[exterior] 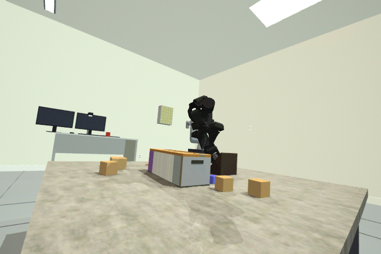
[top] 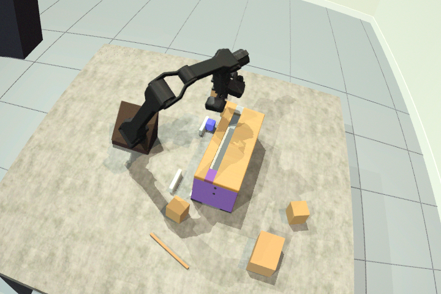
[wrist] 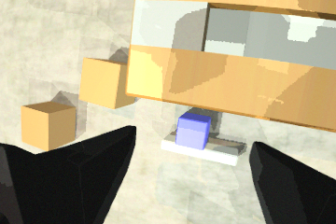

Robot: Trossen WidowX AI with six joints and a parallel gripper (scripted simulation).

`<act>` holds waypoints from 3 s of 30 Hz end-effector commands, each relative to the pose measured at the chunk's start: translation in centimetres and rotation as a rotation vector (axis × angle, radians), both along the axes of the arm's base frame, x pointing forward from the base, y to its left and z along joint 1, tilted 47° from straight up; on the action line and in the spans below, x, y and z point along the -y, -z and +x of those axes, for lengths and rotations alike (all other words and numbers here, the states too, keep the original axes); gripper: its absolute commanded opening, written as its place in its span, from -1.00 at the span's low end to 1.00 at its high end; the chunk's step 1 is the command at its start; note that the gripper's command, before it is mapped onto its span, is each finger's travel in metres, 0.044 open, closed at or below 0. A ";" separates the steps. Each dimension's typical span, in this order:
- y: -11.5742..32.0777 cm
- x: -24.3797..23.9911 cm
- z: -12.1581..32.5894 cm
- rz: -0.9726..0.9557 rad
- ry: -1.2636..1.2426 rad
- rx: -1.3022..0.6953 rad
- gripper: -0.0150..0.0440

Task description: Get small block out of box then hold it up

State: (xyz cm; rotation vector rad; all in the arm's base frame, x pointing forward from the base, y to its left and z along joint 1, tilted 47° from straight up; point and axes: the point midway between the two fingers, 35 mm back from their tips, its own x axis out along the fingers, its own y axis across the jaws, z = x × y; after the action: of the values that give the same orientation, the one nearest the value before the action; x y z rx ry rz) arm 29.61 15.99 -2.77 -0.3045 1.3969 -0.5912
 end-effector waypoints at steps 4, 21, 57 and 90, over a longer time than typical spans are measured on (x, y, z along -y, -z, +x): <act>1.1 -0.9 -0.9 -0.224 -0.928 -0.635 0.47; 1.6 -2.1 -1.7 -0.427 -1.737 -1.349 0.47; 3.9 -1.7 -2.3 -0.560 -2.341 -2.109 0.47; 11.3 6.1 -3.5 -0.562 -2.337 -2.112 0.47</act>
State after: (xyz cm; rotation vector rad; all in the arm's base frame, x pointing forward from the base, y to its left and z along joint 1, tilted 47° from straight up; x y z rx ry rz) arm 26.36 10.52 -13.63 2.0640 -0.8262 -1.3775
